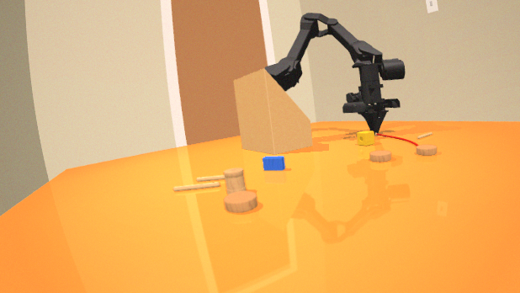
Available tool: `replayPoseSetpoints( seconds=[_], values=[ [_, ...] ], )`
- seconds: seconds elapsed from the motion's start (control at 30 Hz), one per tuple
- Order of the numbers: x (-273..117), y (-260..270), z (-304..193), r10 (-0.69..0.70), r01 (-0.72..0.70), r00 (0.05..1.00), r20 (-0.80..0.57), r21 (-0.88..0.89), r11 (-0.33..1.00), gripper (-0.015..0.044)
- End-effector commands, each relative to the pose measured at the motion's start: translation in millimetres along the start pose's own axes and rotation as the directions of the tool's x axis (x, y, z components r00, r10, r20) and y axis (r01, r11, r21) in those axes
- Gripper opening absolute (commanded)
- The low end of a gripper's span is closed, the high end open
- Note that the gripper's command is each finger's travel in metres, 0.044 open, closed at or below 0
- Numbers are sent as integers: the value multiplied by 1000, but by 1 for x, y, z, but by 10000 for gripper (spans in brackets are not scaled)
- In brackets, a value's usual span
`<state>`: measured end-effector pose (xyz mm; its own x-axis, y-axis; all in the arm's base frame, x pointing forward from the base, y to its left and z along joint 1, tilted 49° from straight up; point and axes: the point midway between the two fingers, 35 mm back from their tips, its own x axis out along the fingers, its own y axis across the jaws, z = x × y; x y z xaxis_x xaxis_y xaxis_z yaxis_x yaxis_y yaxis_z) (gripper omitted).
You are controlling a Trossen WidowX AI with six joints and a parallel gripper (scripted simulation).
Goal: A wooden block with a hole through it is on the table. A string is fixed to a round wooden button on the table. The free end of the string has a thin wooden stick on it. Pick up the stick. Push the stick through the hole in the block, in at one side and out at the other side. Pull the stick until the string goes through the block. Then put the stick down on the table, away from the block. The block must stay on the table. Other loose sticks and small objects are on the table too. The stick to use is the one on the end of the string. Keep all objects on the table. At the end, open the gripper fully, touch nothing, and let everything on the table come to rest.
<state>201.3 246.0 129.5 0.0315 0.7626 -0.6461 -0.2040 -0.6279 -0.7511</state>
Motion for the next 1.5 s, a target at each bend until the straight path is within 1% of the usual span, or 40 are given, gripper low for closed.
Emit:
replayPoseSetpoints(
  seconds=[0.0,1.33,1.47],
  values=[
    [-4,-1,0,-2,2,1000,1,-7,1000,0],
    [-56,-1,0,0,0,1000,0,-7,1000,0],
    [-54,2,-1,7,-7,1000,0,4,1000,0]
  ],
)
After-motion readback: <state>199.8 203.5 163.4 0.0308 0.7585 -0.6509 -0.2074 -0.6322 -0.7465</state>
